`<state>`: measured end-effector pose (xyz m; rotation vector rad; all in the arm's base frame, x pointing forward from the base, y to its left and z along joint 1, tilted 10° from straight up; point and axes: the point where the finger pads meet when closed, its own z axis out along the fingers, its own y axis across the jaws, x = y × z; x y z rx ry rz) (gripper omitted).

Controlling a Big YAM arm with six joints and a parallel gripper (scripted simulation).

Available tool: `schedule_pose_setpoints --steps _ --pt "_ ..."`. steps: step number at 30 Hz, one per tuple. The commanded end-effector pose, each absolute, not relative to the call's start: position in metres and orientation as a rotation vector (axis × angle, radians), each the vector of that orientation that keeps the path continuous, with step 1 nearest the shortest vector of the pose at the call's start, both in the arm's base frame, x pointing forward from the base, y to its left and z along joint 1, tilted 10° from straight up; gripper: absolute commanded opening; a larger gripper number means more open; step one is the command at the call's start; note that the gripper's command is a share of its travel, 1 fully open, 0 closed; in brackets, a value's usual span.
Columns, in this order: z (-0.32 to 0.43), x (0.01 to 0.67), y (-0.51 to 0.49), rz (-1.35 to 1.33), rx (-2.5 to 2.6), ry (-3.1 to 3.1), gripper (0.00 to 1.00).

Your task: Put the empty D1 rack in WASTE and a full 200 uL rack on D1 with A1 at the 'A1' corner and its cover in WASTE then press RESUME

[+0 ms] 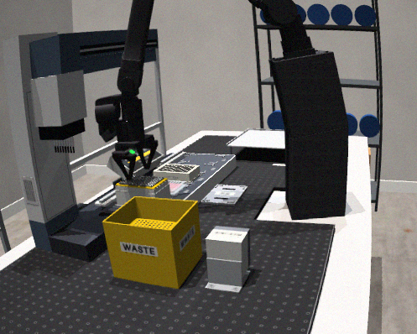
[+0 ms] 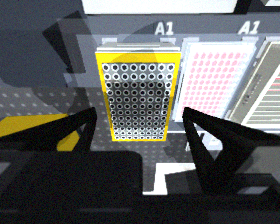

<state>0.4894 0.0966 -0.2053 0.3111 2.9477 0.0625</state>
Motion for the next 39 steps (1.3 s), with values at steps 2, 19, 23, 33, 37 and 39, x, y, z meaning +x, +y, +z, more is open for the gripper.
schedule_pose_setpoints --steps 2,19,23,33,37,39 --pt "-0.188 0.492 0.095 0.064 0.31 2.937 1.0" --pt "-0.164 0.487 0.096 0.065 0.31 2.938 1.0" --pt "-0.157 0.487 0.097 0.066 0.309 2.936 1.0" --pt "-0.145 0.483 0.097 0.065 0.31 2.938 1.0" --pt "-0.137 0.484 0.098 0.068 0.309 2.932 1.0" --pt "-0.134 0.482 0.097 0.067 0.309 2.935 1.0"
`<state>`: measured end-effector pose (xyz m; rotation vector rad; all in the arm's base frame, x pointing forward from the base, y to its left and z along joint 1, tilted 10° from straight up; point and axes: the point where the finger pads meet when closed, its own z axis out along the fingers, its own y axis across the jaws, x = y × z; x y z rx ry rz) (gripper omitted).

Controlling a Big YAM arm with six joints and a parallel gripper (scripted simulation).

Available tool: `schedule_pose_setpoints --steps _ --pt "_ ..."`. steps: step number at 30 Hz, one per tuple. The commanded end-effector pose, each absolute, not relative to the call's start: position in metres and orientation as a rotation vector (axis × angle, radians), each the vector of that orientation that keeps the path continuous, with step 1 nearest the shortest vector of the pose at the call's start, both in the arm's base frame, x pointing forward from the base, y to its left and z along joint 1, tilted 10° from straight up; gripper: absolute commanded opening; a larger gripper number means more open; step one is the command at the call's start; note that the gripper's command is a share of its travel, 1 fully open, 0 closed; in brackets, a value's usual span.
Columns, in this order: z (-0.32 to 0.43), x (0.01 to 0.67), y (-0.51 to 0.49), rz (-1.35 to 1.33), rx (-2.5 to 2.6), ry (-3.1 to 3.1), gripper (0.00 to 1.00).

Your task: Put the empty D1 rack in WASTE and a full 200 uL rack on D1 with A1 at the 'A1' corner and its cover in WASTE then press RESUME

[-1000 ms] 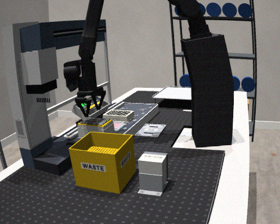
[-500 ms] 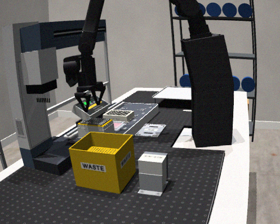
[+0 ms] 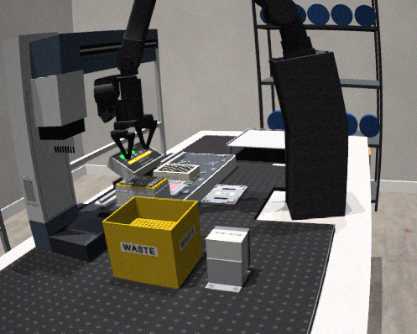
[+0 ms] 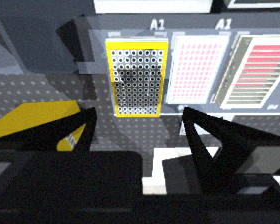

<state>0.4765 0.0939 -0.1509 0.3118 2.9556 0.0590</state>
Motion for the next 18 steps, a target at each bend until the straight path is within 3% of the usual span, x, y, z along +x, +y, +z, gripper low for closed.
schedule_pose_setpoints --steps 1,18 --pt "-0.133 0.48 0.097 0.065 0.309 2.938 1.0" --pt "-0.109 0.475 0.098 0.066 0.309 2.938 1.0"
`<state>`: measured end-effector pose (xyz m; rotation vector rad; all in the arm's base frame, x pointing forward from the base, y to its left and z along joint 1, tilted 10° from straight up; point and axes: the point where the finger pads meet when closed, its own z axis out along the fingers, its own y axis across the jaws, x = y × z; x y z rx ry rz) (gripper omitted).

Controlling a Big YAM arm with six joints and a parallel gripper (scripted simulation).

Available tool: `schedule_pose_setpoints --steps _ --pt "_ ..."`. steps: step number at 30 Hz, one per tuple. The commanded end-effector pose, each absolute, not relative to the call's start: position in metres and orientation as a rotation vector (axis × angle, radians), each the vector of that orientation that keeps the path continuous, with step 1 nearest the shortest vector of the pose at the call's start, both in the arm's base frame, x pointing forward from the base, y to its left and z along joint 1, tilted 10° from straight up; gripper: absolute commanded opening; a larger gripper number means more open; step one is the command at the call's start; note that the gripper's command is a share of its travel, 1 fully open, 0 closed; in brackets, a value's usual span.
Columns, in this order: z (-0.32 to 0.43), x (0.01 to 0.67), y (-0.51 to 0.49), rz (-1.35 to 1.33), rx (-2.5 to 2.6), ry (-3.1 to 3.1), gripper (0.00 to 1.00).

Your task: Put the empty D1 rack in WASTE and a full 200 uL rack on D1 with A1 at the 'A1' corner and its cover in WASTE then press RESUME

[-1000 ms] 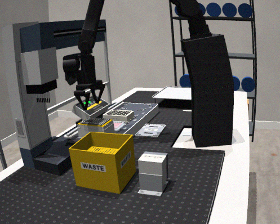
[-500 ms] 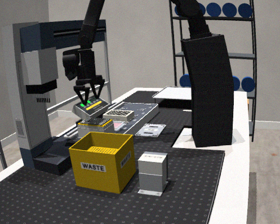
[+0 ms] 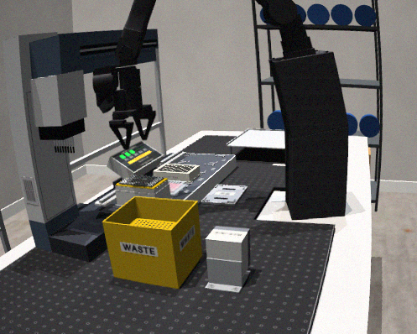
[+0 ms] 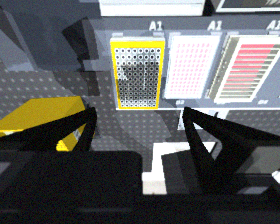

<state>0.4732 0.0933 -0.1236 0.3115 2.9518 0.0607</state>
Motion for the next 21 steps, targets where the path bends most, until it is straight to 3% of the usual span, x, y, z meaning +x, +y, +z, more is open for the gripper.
schedule_pose_setpoints --steps 1,21 --pt "-0.107 0.475 0.098 0.066 0.309 2.938 1.0" --pt "-0.077 0.469 0.098 0.067 0.31 2.936 1.0"
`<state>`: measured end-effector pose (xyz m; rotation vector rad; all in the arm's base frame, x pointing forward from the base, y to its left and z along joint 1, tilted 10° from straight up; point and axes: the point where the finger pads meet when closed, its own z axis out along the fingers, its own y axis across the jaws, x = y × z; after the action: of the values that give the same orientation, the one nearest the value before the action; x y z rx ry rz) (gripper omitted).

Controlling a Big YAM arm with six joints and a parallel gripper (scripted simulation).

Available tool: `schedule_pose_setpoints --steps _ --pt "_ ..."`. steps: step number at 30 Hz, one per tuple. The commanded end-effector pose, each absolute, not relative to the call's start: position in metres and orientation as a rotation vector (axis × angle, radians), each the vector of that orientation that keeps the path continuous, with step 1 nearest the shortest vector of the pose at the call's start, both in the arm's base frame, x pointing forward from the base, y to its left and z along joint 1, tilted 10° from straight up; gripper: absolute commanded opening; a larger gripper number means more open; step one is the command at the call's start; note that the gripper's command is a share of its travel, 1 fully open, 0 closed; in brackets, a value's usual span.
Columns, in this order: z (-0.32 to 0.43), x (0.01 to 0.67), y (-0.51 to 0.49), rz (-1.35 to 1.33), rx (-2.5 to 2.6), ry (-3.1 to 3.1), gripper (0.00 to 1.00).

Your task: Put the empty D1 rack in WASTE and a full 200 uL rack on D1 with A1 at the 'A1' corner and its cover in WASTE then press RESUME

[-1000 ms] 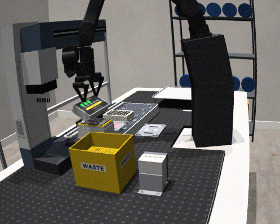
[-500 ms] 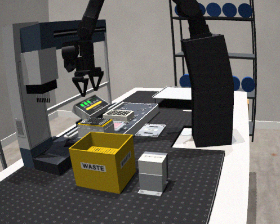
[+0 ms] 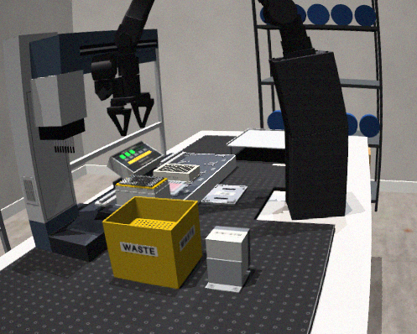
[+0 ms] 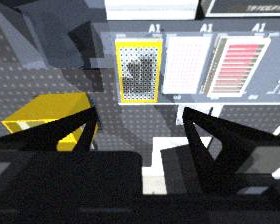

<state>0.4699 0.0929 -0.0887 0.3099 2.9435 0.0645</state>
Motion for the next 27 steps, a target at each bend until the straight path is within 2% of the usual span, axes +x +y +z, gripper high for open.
schedule_pose_setpoints --steps 1,4,8,20,21,27 --pt "-0.076 0.468 0.098 0.066 0.31 2.938 1.0" --pt "-0.093 0.46 0.096 0.049 0.313 2.975 1.0" --pt "-0.066 0.471 0.099 0.071 0.308 2.929 1.0" --pt "-0.052 0.463 0.098 0.066 0.309 2.938 1.0" --pt "-0.068 0.455 0.095 0.048 0.314 2.976 1.0" --pt "-0.039 0.469 0.099 0.072 0.308 2.924 1.0"
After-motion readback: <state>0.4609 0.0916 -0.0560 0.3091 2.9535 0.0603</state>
